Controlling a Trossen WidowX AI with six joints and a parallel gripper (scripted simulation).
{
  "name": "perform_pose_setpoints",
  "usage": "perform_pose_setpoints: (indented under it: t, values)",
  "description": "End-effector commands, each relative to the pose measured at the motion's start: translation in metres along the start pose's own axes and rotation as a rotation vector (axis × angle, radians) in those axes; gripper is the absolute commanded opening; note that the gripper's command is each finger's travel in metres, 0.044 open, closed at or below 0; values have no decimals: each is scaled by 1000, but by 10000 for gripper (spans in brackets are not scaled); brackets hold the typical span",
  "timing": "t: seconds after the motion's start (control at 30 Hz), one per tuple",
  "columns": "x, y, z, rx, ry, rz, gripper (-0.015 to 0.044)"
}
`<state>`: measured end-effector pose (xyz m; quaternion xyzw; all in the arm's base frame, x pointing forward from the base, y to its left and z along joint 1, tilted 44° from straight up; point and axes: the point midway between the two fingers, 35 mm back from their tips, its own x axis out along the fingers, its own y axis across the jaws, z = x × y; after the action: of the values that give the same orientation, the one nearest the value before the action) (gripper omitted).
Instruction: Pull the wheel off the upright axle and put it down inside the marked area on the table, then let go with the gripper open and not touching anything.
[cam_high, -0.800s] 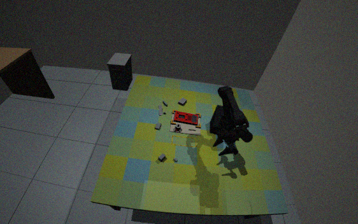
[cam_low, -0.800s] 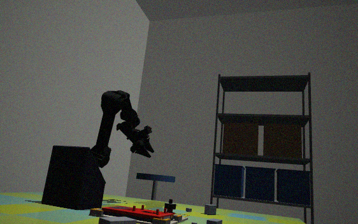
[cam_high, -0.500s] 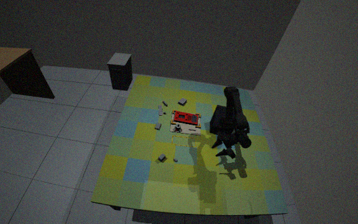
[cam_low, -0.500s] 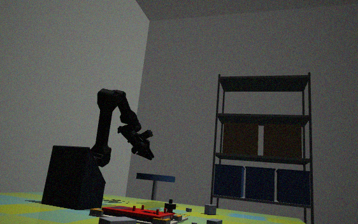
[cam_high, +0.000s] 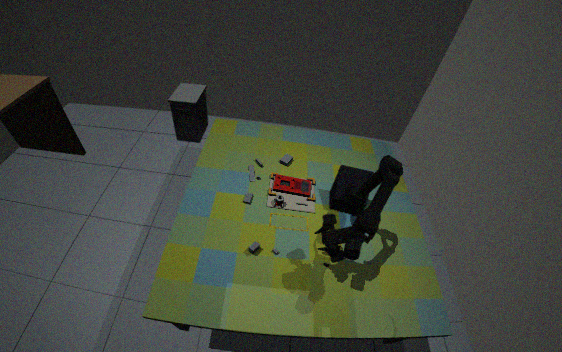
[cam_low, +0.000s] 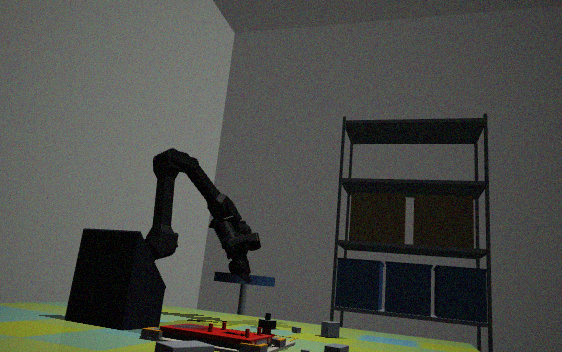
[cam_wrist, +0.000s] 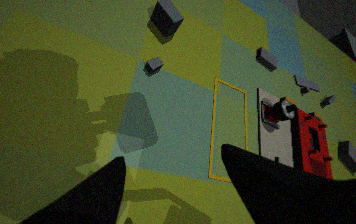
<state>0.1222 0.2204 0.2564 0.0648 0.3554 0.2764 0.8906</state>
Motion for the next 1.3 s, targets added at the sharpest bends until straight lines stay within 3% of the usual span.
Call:
perform_pose_setpoints:
  t: [0.0, 0.27, 0.6, 1.0, 1.27]
  values:
    - [29, -11, 3, -63, 118, -70, 300]
    - [93, -62, 6, -75, 407, -140, 300]
    - [147, -159, 8, 110, 646, -51, 300]
    - [170, -274, 8, 367, 635, 272, 300]
    - [171, -281, 8, 382, 621, 291, 300]
